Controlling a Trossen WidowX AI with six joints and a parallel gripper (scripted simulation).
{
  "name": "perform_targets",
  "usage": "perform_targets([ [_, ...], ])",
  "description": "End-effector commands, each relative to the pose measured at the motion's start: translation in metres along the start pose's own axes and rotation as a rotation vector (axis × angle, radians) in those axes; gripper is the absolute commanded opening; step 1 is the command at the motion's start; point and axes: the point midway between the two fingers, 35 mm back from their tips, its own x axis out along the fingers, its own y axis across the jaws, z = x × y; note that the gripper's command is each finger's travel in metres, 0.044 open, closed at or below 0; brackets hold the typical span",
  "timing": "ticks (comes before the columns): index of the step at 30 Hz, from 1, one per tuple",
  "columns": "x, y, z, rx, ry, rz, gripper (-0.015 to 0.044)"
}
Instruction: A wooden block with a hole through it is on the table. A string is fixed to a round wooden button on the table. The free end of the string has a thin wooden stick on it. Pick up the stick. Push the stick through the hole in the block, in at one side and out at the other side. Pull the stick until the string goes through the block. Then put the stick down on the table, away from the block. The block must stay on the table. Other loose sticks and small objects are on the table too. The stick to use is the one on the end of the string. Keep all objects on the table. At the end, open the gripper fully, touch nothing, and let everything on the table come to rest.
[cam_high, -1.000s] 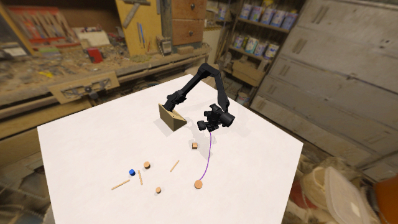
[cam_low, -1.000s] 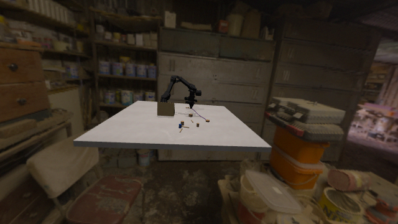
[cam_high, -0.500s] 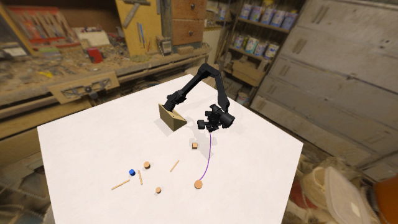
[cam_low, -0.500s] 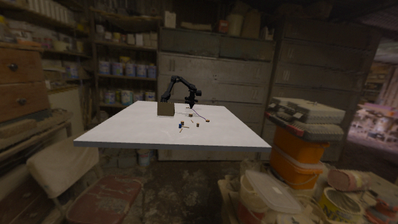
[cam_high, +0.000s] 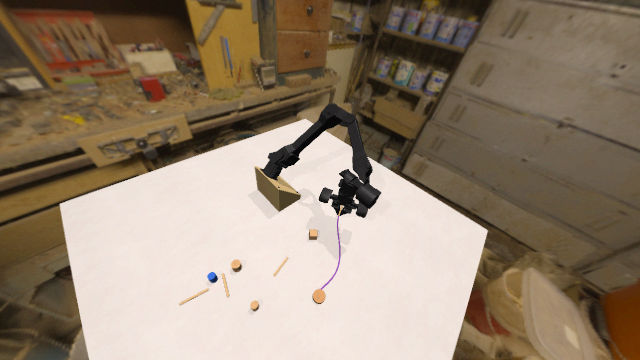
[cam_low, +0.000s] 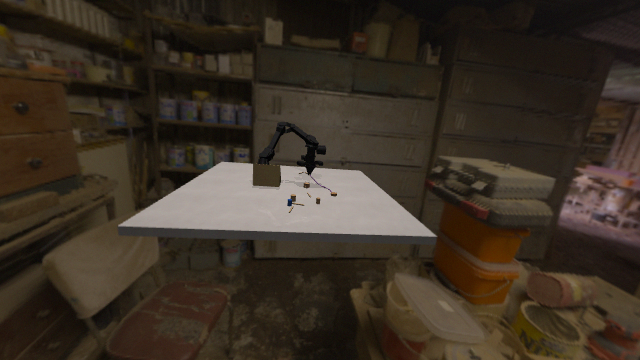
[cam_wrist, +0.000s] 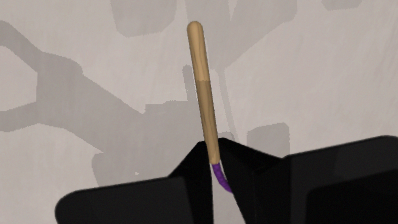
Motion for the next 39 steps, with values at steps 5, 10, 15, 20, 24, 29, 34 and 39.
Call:
perform_targets([
  [5,-0.002,-0.008,-0.007,0.303,0.005,-0.004,0.0],
  [10,-0.002,-0.012,-0.01,0.482,0.005,-0.005,0.0],
  [15,-0.003,-0.015,-0.013,0.661,0.005,-0.006,0.0],
  [20,-0.003,-0.019,-0.017,0.839,0.005,-0.007,0.0],
  [24,-0.003,-0.022,-0.02,0.982,0.005,-0.007,0.0],
  [29,-0.003,-0.025,-0.023,1.161,0.004,-0.008,0.0],
  [34,-0.004,-0.028,-0.027,1.34,0.003,-0.009,0.0],
  [39,-0.004,-0.031,-0.031,1.519,0.002,-0.01,0.0],
])
